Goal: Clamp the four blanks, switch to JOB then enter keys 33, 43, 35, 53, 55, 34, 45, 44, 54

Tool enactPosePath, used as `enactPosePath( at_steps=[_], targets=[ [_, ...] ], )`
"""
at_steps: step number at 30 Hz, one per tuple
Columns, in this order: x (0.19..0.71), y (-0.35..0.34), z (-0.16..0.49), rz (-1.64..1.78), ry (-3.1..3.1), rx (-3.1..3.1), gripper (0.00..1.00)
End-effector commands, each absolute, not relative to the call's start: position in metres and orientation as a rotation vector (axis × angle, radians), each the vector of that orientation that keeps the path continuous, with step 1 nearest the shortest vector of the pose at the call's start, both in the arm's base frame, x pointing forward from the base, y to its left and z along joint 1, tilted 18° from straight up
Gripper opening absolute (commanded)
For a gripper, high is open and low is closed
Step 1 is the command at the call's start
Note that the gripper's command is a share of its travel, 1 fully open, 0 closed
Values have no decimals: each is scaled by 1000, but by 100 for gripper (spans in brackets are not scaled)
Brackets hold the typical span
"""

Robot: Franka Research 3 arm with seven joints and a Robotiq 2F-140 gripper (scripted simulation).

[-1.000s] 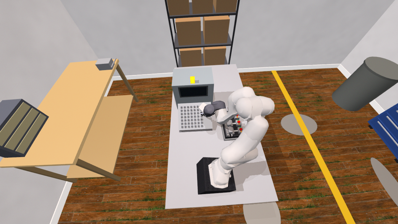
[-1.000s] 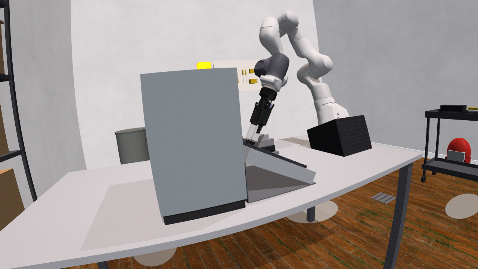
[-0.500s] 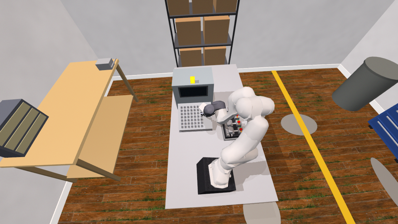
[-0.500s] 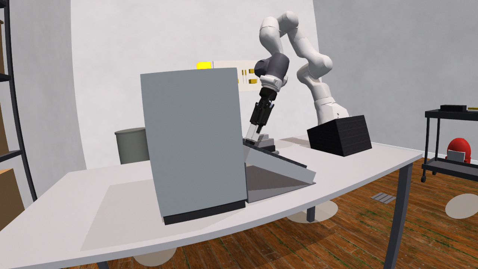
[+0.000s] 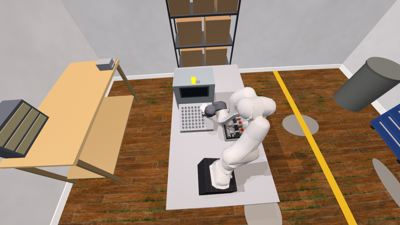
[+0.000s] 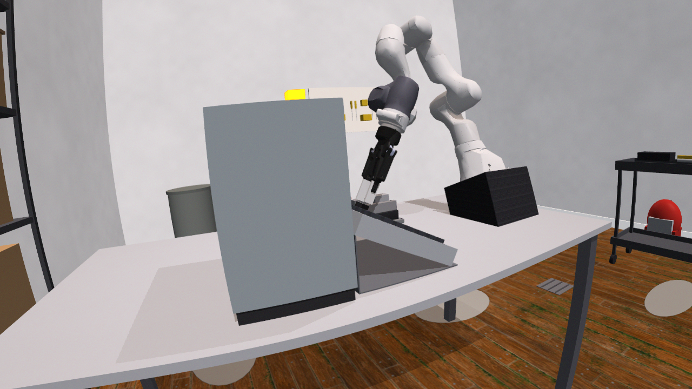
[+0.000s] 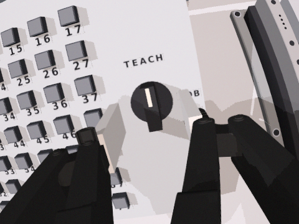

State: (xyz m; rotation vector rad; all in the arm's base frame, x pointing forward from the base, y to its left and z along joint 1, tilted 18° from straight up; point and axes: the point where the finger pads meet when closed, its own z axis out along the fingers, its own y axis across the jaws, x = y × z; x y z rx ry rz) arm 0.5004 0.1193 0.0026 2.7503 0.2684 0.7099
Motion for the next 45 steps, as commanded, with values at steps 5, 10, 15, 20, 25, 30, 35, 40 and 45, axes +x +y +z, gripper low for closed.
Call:
enactPosePath(
  at_steps=[5,10,15,20,25,30,35,40,45],
  targets=[
    [501,119,2,710,265,2754,33],
    [501,119,1,710,265,2754,33],
    [502,118,0,710,265,2754,33],
    [503,118,-2,710,265,2754,33],
    [505,117,-6,710,265,2754,33],
    [507,116,-10,710,265,2754,33],
    [510,115,-13,710,265,2754,33],
    [511,115,-15,710,265,2754,33],
    [512,114,-17,710,265,2754,33]
  ],
)
